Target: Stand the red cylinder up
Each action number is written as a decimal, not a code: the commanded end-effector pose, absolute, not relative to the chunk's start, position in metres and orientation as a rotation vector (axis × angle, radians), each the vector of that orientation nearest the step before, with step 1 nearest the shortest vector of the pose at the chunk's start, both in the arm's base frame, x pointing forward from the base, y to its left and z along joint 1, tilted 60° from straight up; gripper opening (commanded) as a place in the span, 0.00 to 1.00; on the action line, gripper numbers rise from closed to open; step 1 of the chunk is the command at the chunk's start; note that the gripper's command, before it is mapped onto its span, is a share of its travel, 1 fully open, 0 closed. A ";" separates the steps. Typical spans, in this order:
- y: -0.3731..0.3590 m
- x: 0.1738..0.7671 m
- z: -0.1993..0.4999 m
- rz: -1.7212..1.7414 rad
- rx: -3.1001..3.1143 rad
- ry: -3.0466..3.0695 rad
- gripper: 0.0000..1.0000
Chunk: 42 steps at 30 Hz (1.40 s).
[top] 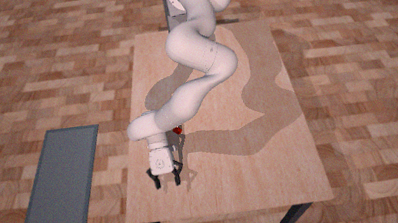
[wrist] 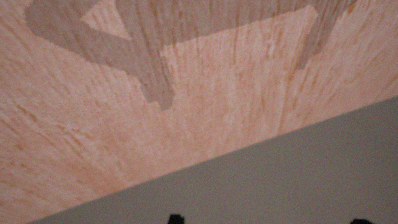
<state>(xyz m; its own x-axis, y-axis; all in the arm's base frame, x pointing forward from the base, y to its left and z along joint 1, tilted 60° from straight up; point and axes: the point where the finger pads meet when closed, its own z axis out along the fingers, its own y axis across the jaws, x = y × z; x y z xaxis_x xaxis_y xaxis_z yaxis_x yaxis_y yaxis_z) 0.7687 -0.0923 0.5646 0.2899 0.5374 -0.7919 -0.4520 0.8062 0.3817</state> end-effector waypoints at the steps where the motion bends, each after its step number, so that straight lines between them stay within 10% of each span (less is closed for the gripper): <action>1: -0.077 0.736 0.517 0.606 0.061 1.373 1.00; 37: -0.059 0.544 0.335 0.310 -0.144 2.108 1.00; 38: -0.059 0.544 0.335 0.310 -0.144 2.108 0.00; 42: -0.059 0.544 0.335 0.310 -0.144 2.108 0.00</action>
<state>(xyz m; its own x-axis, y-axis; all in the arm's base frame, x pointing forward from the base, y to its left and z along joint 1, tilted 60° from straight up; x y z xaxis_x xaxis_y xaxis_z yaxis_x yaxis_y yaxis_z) 0.5446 -0.0592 0.3354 -0.5266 0.0215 -0.8498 -0.2249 0.9605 0.1637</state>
